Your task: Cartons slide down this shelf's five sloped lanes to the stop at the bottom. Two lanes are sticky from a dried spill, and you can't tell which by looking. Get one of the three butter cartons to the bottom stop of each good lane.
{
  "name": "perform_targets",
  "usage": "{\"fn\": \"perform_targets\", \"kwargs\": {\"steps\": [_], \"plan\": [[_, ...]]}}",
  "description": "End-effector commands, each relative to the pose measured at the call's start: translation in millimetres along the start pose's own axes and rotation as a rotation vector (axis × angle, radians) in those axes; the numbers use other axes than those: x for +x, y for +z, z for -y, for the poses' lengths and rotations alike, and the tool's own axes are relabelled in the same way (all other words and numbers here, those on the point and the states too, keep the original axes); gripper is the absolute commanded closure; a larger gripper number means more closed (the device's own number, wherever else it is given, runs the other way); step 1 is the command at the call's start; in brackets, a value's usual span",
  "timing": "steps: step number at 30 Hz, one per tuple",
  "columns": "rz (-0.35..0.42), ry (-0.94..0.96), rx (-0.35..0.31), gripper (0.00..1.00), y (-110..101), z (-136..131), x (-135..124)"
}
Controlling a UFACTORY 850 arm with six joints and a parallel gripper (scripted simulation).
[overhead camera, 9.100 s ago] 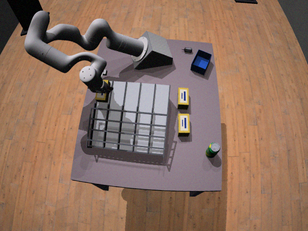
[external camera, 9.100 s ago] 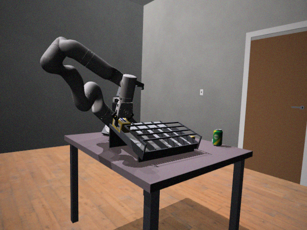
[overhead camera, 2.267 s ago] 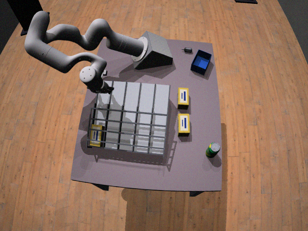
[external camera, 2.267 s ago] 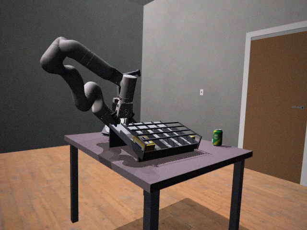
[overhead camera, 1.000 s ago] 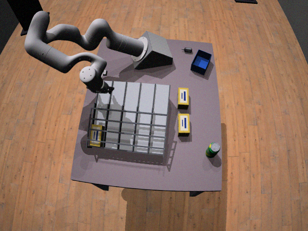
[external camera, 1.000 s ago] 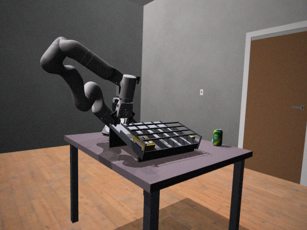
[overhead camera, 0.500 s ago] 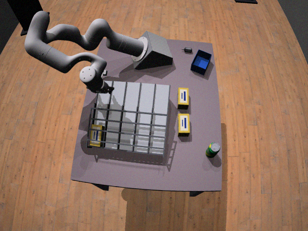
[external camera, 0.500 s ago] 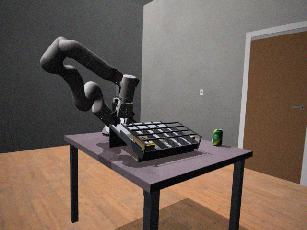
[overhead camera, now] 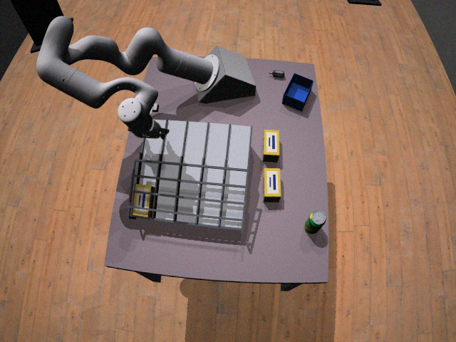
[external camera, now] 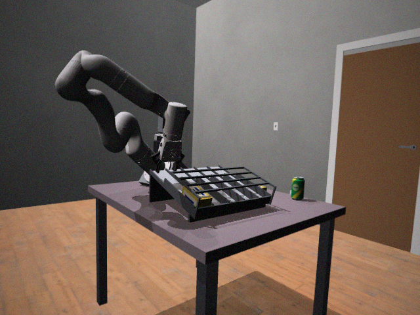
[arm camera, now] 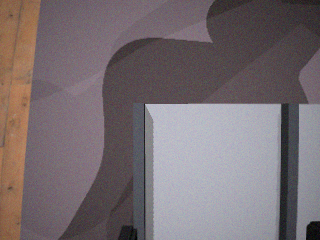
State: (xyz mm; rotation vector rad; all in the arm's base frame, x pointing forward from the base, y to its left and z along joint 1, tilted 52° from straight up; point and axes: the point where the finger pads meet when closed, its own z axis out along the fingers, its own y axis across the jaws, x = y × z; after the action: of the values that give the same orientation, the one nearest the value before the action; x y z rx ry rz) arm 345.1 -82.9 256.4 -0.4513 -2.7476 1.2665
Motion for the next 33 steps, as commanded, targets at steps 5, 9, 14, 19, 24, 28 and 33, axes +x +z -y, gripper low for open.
{"fn": "perform_targets", "kwargs": {"steps": [5, 9, 14, 19, 24, 28, 33], "plan": [[0.001, 0.000, -0.001, 0.00, -0.5, -0.1, -0.3], [0.001, 0.000, -0.001, 0.00, -0.5, -0.1, -0.3], [0.001, 0.000, -0.001, 0.00, -28.4, 0.5, 0.2], [0.001, 0.000, -0.001, 0.00, -28.4, 0.5, 0.2], [0.001, 0.000, -0.001, 0.00, -28.4, 0.5, 0.2], [0.001, 0.000, -0.001, 0.00, -28.4, 0.5, 0.2], [0.001, 0.000, 0.000, 0.00, -28.3, 0.5, 0.3]]}}
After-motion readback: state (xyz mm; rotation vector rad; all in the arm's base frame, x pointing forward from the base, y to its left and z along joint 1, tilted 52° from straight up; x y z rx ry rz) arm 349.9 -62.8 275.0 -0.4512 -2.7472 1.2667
